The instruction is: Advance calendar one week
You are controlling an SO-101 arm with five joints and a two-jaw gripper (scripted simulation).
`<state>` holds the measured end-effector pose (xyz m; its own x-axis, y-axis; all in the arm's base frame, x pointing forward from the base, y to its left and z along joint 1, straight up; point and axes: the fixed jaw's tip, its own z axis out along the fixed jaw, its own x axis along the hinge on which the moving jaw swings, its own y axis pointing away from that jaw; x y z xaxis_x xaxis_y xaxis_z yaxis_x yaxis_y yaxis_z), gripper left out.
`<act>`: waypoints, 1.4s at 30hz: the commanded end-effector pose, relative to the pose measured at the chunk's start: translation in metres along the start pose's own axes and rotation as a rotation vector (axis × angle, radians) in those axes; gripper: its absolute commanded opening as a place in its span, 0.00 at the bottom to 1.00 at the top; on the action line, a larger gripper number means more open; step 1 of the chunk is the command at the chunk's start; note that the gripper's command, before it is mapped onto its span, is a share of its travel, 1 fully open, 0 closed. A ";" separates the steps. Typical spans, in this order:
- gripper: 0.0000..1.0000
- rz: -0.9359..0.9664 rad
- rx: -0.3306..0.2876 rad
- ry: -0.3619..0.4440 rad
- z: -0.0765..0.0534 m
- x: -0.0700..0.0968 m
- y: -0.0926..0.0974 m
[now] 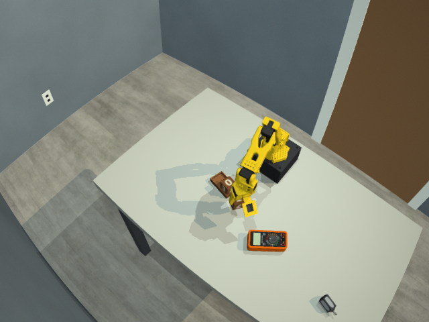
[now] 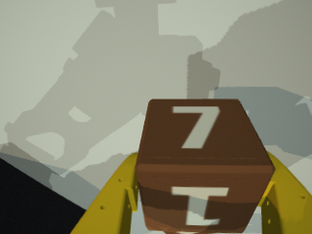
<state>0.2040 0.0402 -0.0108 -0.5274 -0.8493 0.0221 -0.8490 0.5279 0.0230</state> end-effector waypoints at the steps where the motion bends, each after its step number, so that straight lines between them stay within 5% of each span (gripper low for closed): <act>1: 0.00 -0.150 0.026 -0.022 -0.004 0.000 -0.006; 42: 0.00 -1.585 0.038 0.001 0.001 0.017 -0.023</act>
<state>0.2133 0.0159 -0.0111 0.8338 -0.5521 -0.0007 -0.5521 -0.8338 0.0026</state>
